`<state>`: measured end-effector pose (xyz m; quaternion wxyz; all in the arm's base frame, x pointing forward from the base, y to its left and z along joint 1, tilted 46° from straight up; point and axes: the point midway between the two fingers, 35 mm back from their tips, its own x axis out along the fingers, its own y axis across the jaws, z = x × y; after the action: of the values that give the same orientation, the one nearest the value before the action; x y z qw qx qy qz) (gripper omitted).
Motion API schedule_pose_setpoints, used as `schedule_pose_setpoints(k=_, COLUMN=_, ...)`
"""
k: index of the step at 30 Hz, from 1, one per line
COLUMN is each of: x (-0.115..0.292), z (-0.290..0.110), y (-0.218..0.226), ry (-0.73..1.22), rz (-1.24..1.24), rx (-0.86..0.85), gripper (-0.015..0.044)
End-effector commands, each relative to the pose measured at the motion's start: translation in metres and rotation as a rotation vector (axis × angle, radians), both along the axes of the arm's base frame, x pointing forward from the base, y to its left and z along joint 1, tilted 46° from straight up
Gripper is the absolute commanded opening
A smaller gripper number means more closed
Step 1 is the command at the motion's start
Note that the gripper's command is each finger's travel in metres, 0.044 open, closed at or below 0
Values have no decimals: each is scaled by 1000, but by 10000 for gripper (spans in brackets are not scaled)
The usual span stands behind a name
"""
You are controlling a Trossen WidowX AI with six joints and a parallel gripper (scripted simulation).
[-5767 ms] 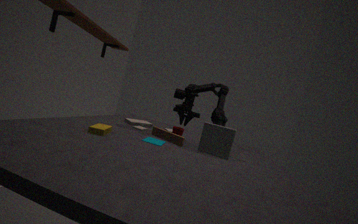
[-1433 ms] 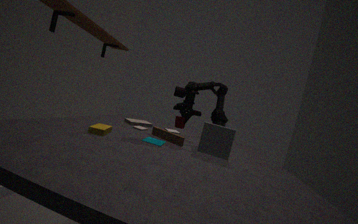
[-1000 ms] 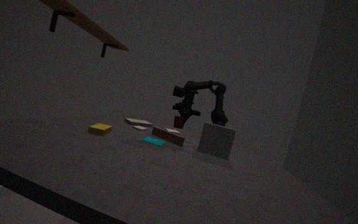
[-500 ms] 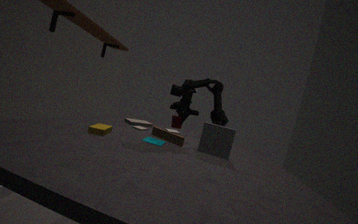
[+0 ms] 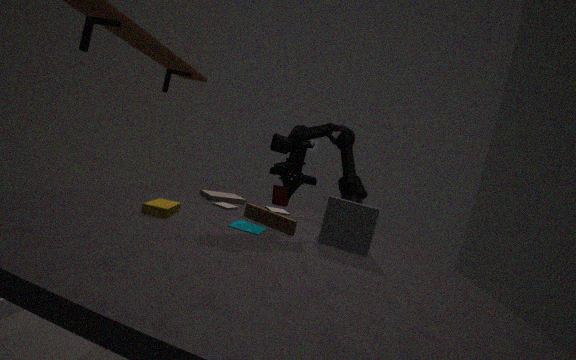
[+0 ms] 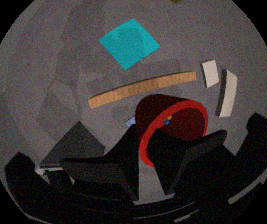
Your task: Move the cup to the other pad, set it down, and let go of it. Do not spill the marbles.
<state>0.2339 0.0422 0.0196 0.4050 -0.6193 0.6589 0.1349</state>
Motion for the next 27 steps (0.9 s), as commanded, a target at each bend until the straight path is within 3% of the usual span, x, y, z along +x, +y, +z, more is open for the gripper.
schedule_pose_setpoints(k=1, x=3, z=-6, y=8, ry=-2, rz=-2, rx=3, gripper=0)
schedule_pose_setpoints(k=27, x=15, z=-37, y=43, ry=-4, rz=-3, rx=6, gripper=0)
